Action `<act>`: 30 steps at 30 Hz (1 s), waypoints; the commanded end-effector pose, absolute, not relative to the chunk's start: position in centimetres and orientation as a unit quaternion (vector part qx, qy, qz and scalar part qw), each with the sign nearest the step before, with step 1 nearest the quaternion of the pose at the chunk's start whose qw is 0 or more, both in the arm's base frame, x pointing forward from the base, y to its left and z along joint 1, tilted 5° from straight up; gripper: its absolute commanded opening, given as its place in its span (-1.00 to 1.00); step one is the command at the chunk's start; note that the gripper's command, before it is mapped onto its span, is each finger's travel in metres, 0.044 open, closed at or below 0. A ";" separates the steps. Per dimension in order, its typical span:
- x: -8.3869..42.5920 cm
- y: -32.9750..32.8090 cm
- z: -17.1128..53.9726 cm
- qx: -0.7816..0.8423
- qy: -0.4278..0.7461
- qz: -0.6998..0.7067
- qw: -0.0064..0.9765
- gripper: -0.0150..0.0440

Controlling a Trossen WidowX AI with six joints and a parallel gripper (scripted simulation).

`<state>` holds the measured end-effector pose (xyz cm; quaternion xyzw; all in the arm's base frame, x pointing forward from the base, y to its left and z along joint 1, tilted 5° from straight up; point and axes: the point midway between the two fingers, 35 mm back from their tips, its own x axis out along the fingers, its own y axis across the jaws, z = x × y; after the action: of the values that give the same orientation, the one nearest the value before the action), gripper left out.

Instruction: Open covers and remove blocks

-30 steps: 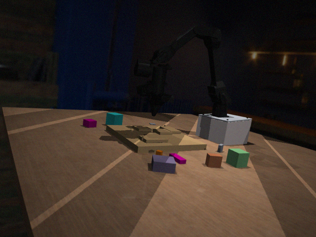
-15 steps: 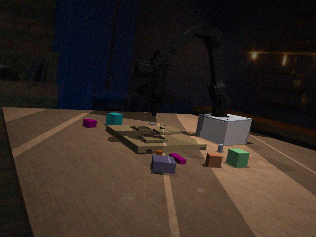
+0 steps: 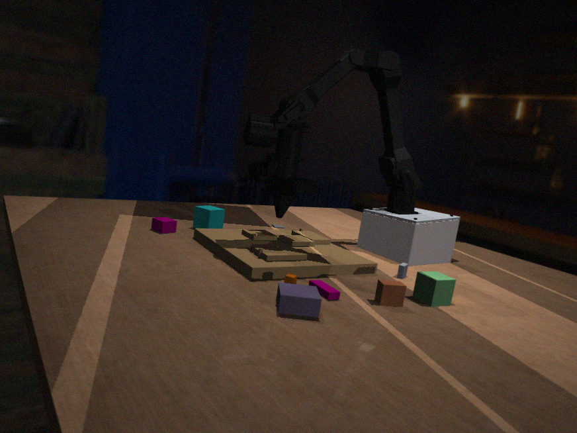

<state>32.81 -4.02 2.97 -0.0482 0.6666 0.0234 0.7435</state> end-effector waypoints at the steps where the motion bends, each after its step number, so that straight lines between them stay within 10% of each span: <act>1: 32.8 -4.1 2.6 -0.048 0.667 0.021 0.743 -0.49; 30: 33.1 -4.2 -0.3 -0.048 0.667 0.021 0.743 -0.49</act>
<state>33.11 -4.16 0.00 -0.0472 0.6666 0.0223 0.7436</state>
